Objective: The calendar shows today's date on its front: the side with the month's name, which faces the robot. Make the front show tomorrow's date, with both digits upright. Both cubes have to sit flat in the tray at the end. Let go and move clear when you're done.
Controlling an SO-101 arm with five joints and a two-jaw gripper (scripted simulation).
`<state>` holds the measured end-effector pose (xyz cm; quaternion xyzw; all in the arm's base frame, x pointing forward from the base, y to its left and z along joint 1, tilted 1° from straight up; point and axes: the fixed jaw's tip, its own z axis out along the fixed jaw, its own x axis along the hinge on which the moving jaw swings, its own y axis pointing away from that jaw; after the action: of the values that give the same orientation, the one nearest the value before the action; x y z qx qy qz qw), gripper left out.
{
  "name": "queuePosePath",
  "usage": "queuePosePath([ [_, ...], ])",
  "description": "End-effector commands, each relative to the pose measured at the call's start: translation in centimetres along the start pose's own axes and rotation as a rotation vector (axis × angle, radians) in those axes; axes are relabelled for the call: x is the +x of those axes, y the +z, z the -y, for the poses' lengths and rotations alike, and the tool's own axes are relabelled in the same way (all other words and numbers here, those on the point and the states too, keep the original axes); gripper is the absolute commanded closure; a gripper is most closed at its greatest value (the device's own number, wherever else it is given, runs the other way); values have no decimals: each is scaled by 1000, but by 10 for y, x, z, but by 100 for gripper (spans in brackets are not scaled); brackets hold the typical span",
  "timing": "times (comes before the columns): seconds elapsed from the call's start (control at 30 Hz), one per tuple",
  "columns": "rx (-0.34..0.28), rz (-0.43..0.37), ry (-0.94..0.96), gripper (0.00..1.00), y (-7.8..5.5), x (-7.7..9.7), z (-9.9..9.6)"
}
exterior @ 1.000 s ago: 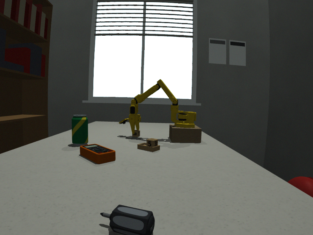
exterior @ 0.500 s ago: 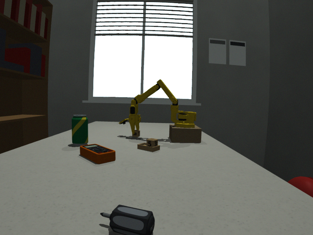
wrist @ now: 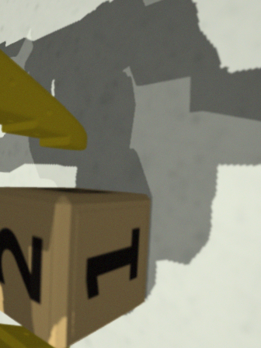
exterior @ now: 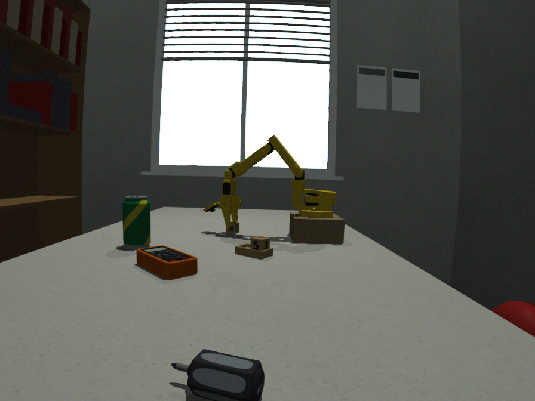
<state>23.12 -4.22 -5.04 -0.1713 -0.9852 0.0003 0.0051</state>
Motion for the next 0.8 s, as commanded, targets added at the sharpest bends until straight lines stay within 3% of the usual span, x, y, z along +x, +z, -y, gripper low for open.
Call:
queuePosePath([
  [0.0, 1, -16, -2, 72, 4, 4, 3],
  [0.77, 0, -16, -2, 79, 4, 4, 8],
])
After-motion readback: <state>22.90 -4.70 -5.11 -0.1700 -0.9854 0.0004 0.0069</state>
